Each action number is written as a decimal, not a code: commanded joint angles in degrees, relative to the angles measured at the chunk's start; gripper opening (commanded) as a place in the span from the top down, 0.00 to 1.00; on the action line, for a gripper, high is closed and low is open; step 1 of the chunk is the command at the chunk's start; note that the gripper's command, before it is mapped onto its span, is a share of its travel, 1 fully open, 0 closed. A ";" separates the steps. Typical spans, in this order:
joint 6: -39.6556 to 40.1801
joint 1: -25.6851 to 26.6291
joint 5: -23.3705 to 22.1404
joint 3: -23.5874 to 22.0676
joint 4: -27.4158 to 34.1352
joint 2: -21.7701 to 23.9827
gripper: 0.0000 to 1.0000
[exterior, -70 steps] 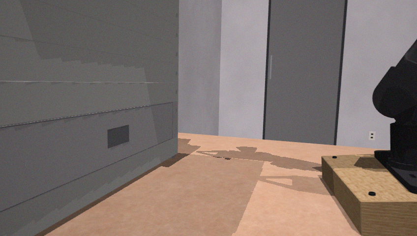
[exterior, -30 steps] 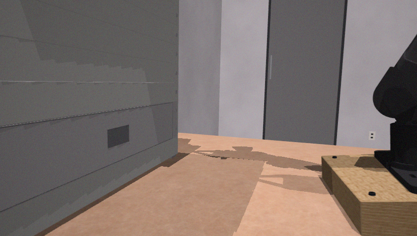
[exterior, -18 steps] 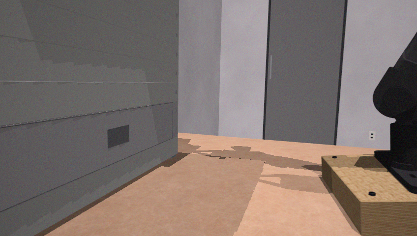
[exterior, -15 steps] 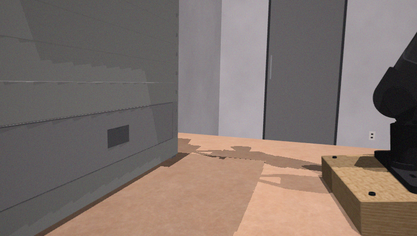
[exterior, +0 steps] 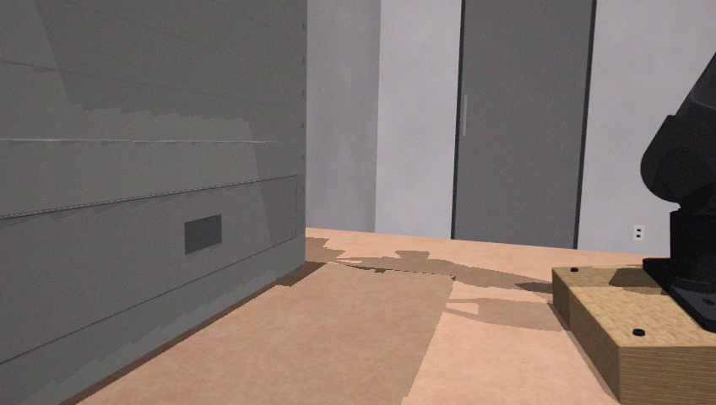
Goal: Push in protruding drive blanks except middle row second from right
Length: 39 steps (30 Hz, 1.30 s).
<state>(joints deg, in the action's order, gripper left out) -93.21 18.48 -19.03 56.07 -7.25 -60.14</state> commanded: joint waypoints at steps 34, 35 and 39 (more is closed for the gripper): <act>0.82 0.43 1.39 5.22 -2.42 -3.78 1.00; 0.82 0.43 1.39 5.23 -2.41 -3.79 1.00; 0.82 0.43 1.39 5.25 -2.40 -3.80 1.00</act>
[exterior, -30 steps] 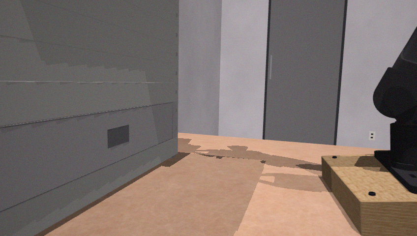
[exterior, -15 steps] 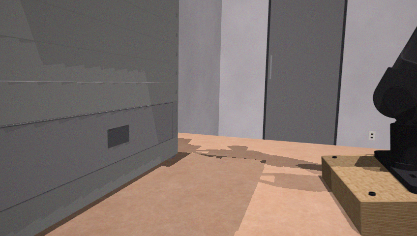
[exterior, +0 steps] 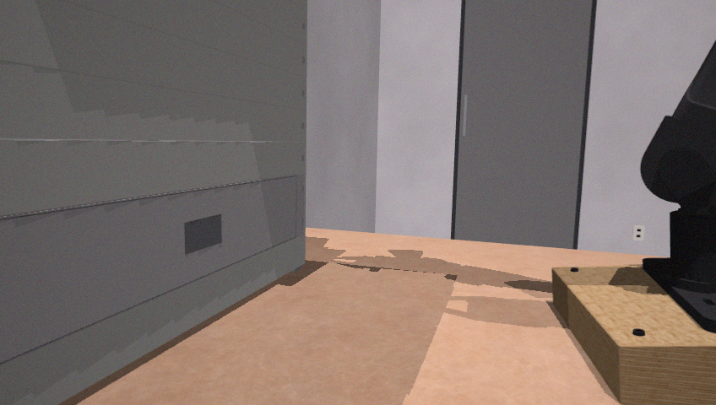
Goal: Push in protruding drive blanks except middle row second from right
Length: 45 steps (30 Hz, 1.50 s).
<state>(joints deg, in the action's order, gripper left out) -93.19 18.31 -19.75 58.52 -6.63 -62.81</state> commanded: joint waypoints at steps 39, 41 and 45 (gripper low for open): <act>0.77 1.01 1.86 3.93 -2.59 -1.84 1.00; 0.77 1.01 1.86 3.93 -2.59 -1.84 1.00; 0.77 1.01 1.86 3.93 -2.59 -1.84 1.00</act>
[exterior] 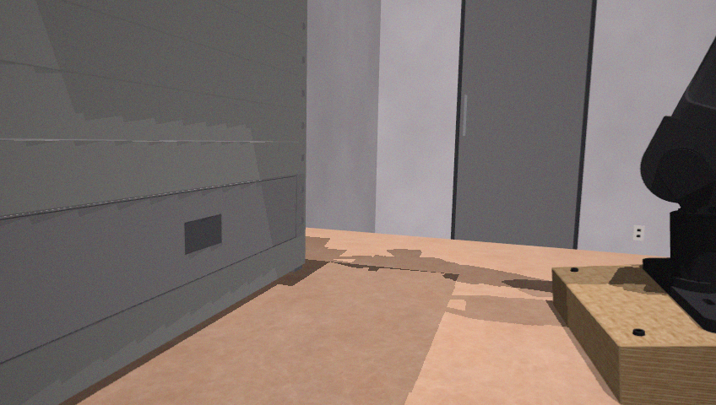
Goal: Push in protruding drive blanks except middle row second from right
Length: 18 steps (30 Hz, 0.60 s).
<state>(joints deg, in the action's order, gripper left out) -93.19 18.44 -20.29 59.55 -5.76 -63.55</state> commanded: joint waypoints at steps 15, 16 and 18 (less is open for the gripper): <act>0.72 1.14 2.13 4.00 -3.04 -1.78 1.00; 0.72 1.14 2.13 4.00 -3.04 -1.78 1.00; 0.72 1.14 2.13 4.00 -3.03 -1.78 1.00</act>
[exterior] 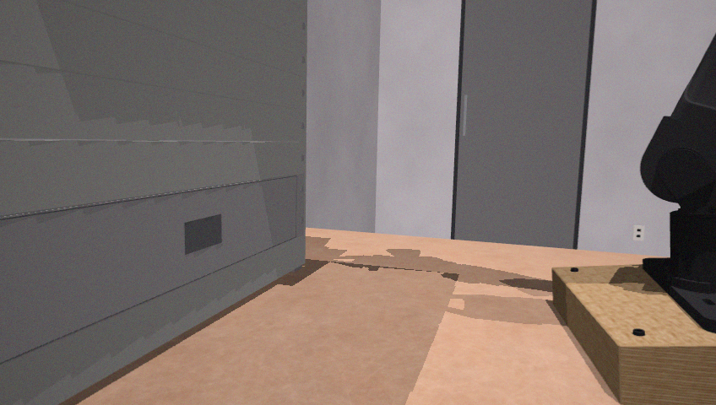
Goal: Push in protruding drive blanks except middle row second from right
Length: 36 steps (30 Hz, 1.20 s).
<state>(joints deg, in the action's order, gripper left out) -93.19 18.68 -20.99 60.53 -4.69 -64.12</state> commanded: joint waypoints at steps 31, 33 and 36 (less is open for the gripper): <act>0.68 1.14 2.58 4.15 -3.68 -1.92 1.00; 0.68 1.14 2.58 4.15 -3.68 -1.92 1.00; 0.68 1.14 2.58 4.15 -3.68 -1.92 1.00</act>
<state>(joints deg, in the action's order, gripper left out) -93.19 18.81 -21.58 61.60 -3.92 -64.97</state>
